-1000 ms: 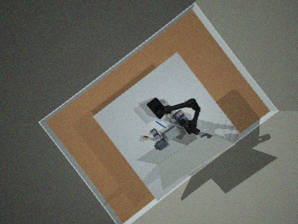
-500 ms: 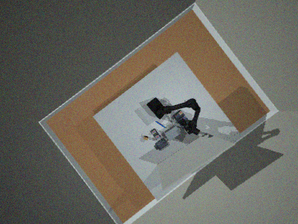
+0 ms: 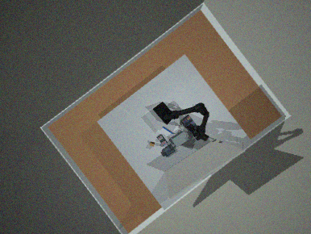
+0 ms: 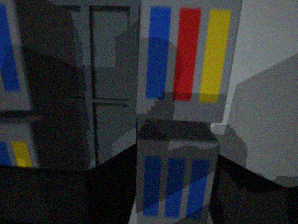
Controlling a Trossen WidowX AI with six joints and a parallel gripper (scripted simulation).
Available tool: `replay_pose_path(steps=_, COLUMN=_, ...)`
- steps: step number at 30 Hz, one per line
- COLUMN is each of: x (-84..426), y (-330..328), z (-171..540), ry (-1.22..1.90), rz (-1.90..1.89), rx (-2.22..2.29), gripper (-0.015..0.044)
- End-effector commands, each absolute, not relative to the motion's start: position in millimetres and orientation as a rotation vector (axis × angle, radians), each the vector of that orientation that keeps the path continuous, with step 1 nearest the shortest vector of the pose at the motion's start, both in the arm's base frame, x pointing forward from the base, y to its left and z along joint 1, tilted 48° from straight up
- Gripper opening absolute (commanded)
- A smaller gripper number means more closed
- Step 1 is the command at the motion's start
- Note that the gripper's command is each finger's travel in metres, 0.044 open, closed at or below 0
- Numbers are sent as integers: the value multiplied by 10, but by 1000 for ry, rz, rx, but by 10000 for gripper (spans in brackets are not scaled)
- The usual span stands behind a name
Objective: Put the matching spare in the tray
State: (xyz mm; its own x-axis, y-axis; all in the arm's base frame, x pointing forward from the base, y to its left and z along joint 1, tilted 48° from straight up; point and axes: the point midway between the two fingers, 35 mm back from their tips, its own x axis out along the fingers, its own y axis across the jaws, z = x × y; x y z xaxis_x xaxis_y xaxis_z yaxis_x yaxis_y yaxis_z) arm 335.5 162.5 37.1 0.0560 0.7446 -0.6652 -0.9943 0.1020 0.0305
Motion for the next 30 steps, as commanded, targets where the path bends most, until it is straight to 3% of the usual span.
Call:
replay_pose_path(steps=1, x=3356, y=1616, z=378, ry=613, rz=1409, rx=-510, gripper=0)
replay_pose_path(steps=13, x=3324, y=1056, z=859, ry=621, rz=1404, rx=-512, gripper=0)
replay_pose_path(steps=30, x=3344, y=915, z=943, ry=635, rz=1398, rx=-511, gripper=0)
